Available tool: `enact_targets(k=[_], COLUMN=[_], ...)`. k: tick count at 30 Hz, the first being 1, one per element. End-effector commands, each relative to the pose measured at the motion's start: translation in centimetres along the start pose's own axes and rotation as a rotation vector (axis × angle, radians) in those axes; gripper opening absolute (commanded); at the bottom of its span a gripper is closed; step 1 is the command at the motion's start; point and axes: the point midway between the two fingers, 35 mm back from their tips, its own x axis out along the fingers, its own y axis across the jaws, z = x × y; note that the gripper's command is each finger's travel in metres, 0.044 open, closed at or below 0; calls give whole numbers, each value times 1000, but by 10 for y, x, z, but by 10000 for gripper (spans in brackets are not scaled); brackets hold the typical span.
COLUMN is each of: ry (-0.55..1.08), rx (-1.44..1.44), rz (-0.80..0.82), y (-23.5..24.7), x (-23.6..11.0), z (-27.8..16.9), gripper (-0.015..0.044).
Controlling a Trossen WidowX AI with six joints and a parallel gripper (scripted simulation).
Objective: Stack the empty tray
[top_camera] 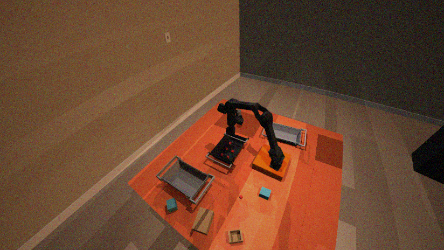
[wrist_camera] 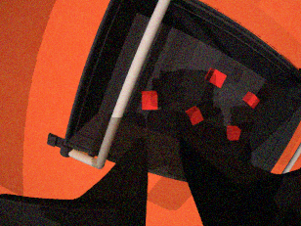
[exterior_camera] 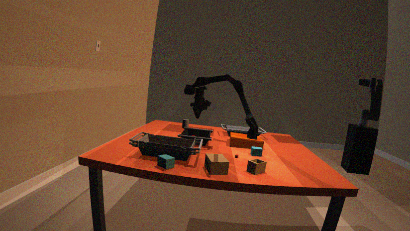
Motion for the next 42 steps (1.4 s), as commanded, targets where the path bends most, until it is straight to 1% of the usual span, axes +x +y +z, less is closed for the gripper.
enact_targets(k=[1,3,17,31,33,42], ry=[6,9,17,27,28,28], rx=[-650,-889,-1765,-2653,-2719,-2719], rz=[-6,-3,4,7,8,8], y=[-49,-68,-141,-219,-225,-225], x=[11,15,28,42,43,43], z=[-34,-45,-74,-87,-88,-88], gripper=[89,89,89,89,89,89])
